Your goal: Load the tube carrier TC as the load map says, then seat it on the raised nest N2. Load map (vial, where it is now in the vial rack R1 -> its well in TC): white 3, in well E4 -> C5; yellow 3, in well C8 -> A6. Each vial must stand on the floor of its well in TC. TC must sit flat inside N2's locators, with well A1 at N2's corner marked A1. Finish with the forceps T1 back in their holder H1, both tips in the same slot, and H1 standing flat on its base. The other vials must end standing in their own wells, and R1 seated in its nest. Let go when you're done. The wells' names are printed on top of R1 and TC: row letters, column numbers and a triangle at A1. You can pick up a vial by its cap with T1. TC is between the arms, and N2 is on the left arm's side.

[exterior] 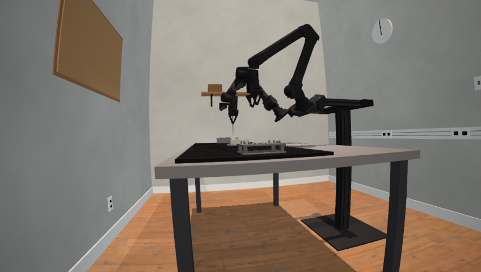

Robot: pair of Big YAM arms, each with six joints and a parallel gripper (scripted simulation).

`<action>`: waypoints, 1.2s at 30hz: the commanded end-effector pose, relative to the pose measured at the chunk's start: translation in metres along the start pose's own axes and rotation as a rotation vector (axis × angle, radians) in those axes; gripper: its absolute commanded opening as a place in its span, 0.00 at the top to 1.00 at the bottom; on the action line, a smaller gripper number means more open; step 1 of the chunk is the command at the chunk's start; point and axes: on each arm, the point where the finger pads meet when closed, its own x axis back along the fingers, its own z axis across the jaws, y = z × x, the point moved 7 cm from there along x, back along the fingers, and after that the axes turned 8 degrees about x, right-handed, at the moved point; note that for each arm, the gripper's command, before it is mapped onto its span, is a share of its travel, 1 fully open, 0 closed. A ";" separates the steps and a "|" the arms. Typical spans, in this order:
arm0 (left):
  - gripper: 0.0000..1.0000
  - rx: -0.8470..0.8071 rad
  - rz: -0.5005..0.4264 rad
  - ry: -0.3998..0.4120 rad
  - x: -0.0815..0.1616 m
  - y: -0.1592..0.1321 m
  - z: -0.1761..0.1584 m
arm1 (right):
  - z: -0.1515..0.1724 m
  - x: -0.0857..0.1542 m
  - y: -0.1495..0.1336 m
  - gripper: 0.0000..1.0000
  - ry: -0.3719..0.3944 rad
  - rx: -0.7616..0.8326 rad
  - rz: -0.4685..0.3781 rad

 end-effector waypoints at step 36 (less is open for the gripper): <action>0.00 -0.007 -0.027 -0.006 0.008 0.010 0.001 | -0.061 0.003 0.003 0.93 0.000 -0.009 -0.023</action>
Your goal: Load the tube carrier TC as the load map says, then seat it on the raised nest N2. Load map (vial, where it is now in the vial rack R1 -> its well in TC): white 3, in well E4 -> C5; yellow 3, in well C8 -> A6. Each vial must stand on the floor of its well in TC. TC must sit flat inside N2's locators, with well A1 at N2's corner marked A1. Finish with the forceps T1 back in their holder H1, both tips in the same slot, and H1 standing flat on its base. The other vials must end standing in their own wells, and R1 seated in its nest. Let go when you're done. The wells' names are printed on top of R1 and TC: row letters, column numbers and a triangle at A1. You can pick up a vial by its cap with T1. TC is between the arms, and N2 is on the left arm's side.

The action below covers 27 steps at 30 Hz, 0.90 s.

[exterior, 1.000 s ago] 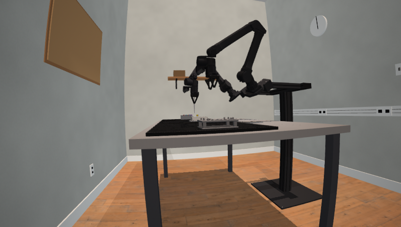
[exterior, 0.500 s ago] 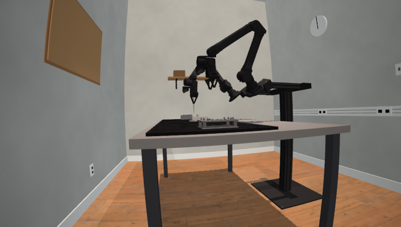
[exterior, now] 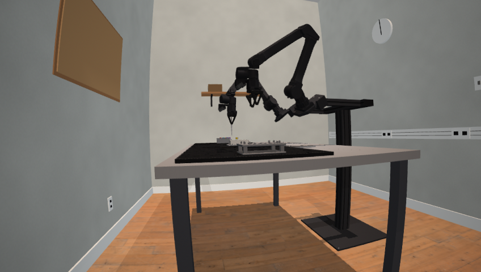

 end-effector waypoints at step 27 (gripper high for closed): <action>0.00 -0.007 -0.027 -0.006 0.008 0.010 0.001 | -0.051 0.003 0.005 0.93 -0.001 -0.009 -0.025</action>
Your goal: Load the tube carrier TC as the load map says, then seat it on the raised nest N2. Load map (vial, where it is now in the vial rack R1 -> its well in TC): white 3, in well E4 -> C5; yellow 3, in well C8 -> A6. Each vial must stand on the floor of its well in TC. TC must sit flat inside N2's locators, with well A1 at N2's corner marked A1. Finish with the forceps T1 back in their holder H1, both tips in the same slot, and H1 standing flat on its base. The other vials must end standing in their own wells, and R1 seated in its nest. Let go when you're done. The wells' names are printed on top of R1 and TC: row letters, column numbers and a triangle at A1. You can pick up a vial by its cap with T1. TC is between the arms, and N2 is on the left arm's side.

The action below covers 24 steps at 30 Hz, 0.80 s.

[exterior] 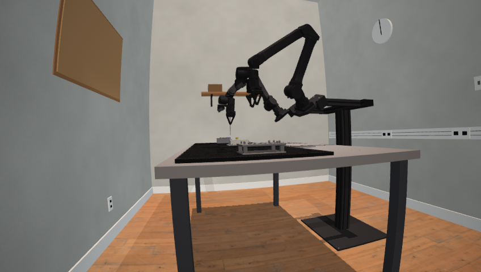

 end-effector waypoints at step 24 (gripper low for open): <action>0.00 -0.007 -0.027 -0.006 0.008 0.010 0.001 | -0.042 0.005 0.006 0.93 0.000 -0.005 -0.029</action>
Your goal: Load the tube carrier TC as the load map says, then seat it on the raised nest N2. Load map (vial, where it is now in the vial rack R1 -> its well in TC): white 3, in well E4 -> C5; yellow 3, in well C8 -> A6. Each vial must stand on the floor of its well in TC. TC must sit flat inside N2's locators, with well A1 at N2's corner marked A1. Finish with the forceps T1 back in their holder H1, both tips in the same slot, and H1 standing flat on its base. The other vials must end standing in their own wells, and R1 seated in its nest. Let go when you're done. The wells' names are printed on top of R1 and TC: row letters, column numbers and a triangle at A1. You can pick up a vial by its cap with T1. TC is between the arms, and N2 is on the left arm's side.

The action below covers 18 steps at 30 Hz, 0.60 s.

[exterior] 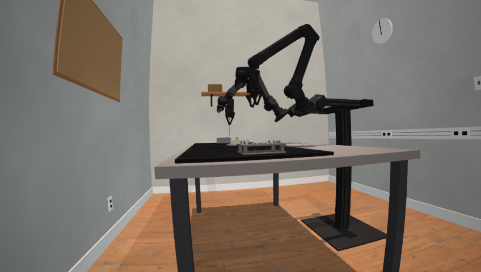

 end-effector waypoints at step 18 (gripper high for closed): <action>0.00 -0.007 -0.027 -0.006 0.008 0.010 0.001 | -0.037 0.006 0.004 0.93 -0.004 -0.006 -0.027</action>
